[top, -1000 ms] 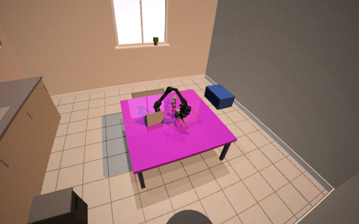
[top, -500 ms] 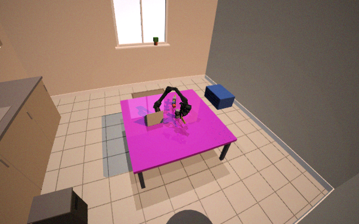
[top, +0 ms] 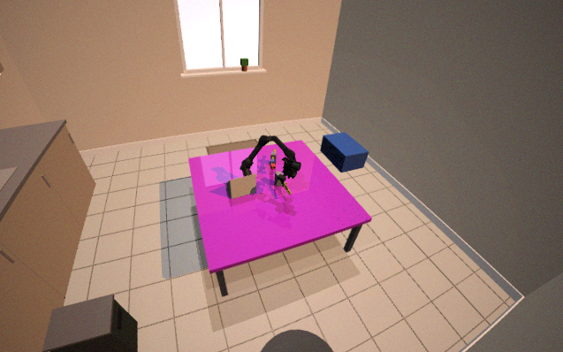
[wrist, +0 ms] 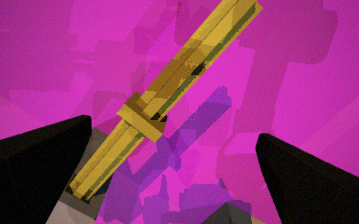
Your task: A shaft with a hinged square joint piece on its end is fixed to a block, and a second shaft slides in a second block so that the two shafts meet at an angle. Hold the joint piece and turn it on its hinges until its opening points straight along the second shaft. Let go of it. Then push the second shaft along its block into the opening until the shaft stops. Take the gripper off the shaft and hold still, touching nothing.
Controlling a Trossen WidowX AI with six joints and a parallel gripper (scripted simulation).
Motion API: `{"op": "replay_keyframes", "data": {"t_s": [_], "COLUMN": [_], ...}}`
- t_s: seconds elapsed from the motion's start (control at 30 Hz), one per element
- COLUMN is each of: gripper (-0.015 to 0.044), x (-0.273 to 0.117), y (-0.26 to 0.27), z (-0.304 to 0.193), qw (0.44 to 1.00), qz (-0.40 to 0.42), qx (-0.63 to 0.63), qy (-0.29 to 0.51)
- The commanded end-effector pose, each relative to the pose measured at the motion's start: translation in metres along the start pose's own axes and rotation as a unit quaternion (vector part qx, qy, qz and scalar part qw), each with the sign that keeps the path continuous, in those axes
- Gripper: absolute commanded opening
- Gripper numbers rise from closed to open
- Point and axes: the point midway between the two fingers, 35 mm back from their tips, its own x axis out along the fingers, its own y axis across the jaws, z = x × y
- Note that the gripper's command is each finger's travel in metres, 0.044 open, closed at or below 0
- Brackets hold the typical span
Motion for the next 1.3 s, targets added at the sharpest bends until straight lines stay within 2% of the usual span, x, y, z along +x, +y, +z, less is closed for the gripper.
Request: {"op": "replay_keyframes", "data": {"t_s": [0.0, 0.4, 0.8, 1.0, 1.27], "gripper": [0.044, 0.044, 0.044, 0.044, 0.044], "x": [-0.011, -0.036, -0.061, -0.063, -0.052], "y": [0.0, 0.0, -0.001, -0.001, 0.022], "z": [0.001, 0.0, -0.004, -0.004, -0.026], "qw": [0.998, 0.965, 0.892, 0.888, 0.932], "qz": [-0.001, -0.003, -0.003, -0.003, 0.028], "qx": [-0.059, -0.262, -0.452, -0.46, -0.361], "qy": [-0.005, -0.005, -0.004, -0.003, 0.015]}}
